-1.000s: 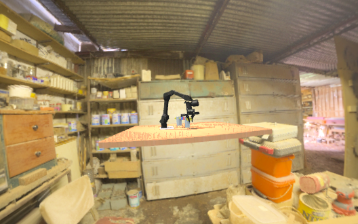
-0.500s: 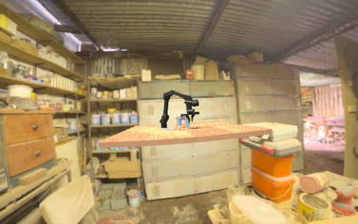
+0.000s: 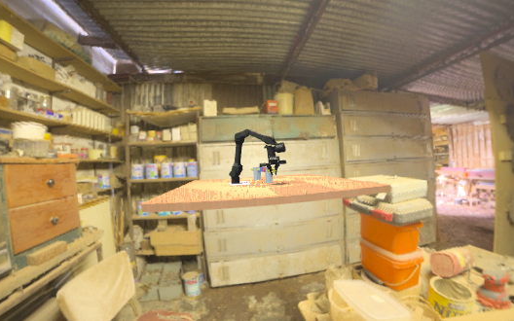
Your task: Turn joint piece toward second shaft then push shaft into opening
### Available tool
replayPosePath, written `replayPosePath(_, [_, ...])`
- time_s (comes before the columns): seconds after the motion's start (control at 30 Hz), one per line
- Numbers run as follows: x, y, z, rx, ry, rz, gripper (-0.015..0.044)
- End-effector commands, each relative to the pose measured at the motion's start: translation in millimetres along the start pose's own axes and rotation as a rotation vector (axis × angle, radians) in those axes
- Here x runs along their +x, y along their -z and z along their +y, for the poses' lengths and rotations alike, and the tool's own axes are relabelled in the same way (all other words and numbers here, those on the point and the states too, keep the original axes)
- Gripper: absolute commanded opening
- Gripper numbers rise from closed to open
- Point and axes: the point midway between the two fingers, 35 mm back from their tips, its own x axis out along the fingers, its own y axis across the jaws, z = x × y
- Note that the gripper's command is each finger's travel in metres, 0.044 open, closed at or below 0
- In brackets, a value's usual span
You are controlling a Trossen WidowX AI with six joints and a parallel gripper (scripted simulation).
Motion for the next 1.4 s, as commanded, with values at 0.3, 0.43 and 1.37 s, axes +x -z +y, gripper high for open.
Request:
replayPosePath(0.3, [0.0,0.0,0.0,0.000,0.000,0.000,0.0067])
replayPosePath(0.43, [0.0,0.0,0.0,0.000,0.000,0.000,0.0067])
replayPosePath(1.37, [0.0,0.8,-0.1,0.001,0.059,0.001,0.0000])
